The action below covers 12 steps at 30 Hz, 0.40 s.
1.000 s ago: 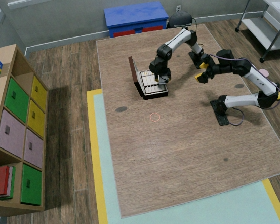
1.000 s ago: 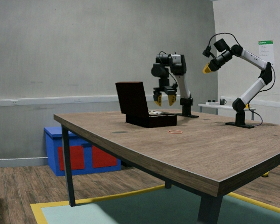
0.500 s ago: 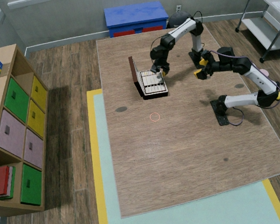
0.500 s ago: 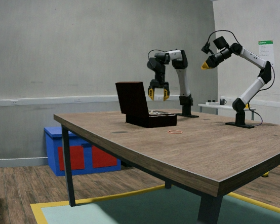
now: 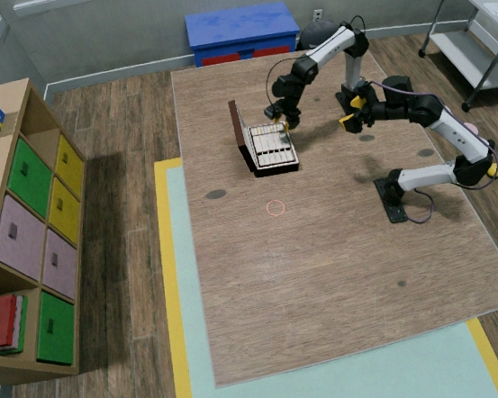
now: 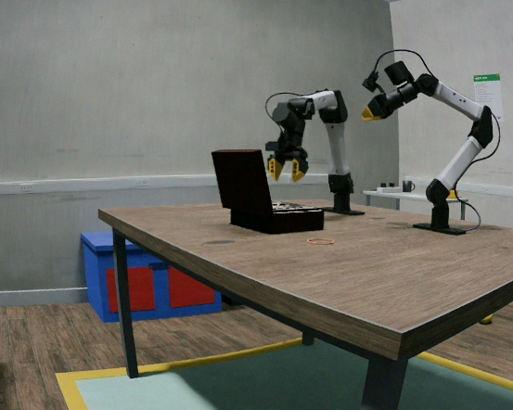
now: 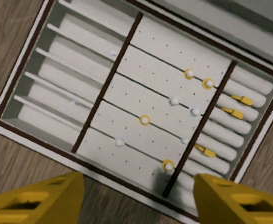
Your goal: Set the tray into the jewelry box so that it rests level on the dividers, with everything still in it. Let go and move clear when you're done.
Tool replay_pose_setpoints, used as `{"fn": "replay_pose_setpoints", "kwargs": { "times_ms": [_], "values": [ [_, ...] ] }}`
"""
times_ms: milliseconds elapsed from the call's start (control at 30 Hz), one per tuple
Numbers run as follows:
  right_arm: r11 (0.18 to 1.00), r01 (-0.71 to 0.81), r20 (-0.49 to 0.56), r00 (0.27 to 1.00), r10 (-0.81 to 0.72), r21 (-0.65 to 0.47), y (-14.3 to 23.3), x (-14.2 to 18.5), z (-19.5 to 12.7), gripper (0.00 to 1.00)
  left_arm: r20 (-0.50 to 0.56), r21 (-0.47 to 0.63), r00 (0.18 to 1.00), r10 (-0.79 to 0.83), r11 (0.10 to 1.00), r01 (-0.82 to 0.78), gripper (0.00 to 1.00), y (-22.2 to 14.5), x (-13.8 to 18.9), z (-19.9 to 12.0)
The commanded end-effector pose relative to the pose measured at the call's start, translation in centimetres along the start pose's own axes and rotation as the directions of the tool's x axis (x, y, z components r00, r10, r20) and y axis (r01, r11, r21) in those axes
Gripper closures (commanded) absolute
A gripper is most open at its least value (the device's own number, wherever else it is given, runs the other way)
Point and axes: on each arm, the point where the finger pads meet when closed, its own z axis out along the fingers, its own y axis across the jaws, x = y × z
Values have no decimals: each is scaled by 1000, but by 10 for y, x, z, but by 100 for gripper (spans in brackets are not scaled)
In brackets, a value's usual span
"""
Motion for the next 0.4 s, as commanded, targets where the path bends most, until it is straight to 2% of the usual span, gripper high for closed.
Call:
{"fn": "replay_pose_setpoints", "kwargs": {
  "times_ms": [0, 367],
  "values": [
    [1000, -15, 69, 998, 14, 9, 0, -12, -16, 39, 50, 18, 999, 17, 1000, -18, 0, -4, -18, -5],
    [1000, -15, 74, 997, 14, 9, 0, -13, -17, 39, 50, 17, 999, 17, 1000, -18, 0, -4, -18, -5]
  ]
}}
